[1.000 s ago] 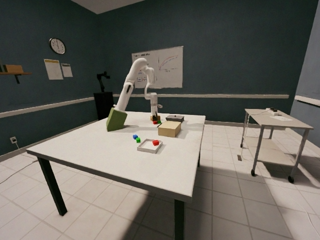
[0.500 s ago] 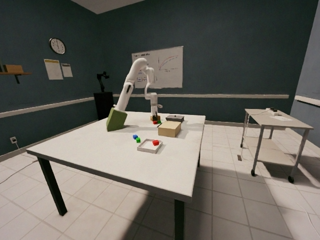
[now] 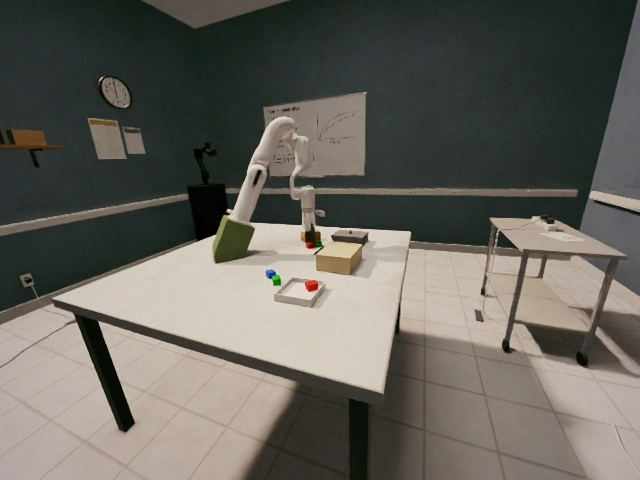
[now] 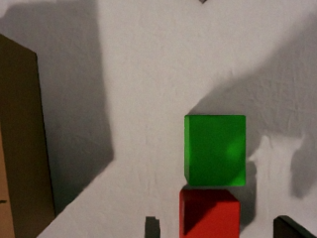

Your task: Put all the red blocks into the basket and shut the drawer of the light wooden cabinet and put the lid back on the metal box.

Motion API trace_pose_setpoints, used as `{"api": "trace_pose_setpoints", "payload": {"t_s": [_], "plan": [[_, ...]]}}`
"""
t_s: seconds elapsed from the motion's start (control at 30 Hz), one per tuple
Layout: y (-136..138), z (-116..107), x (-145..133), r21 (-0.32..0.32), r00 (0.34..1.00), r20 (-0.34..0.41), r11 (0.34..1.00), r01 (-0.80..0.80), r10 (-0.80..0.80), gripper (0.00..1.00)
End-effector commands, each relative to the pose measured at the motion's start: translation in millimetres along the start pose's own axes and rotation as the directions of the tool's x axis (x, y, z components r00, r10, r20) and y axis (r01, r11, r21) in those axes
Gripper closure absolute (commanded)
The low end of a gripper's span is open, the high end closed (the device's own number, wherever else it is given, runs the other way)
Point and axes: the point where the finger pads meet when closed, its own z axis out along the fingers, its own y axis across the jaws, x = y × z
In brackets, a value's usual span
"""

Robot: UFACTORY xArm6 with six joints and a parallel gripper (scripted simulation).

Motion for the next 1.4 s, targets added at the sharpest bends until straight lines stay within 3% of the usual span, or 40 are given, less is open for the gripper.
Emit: {"api": "trace_pose_setpoints", "payload": {"t_s": [0.0,1.37], "plan": [[0.2,3.4,0.8,-0.001,1.000,-0.003,1.000,0.000,0.000,0.31],[0.2,32.4,0.9,-0.001,1.000,-0.003,1.000,0.000,0.000,0.31]]}}
